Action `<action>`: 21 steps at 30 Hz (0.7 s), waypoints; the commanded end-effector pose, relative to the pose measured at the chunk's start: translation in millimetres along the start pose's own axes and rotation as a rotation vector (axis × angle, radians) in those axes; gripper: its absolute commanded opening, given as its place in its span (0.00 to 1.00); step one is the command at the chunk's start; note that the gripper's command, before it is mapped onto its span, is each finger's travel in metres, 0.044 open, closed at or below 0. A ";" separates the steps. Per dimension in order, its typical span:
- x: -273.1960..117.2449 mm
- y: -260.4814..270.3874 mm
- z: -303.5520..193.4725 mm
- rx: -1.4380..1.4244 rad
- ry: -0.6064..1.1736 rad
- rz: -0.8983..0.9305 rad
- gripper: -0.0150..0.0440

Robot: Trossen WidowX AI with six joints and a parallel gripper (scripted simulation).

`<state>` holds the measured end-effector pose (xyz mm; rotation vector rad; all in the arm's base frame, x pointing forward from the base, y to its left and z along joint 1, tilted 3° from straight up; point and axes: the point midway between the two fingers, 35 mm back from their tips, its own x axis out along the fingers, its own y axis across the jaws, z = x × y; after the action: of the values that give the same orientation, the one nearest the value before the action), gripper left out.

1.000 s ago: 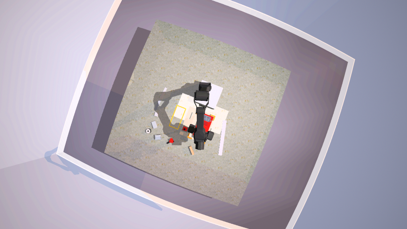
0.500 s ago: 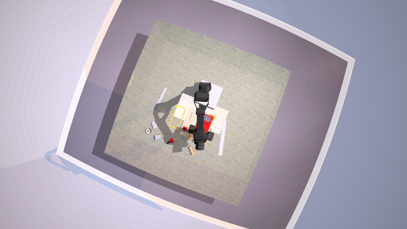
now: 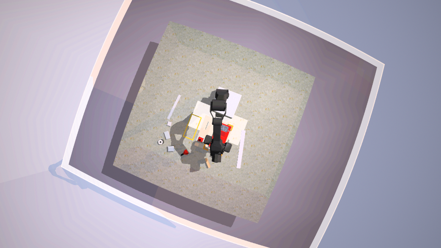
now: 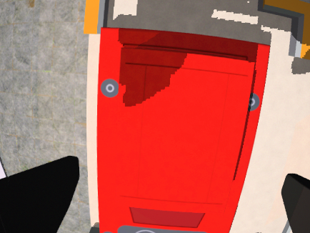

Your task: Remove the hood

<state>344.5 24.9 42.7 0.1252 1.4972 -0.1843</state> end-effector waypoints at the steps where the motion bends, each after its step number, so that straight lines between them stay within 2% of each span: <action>1: 3.1 0.3 -0.8 0.004 0.004 0.003 1.00; 21: 15.0 0.4 -0.4 0.004 0.004 0.003 1.00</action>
<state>345.8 24.3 30.3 0.1269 1.4970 -0.1860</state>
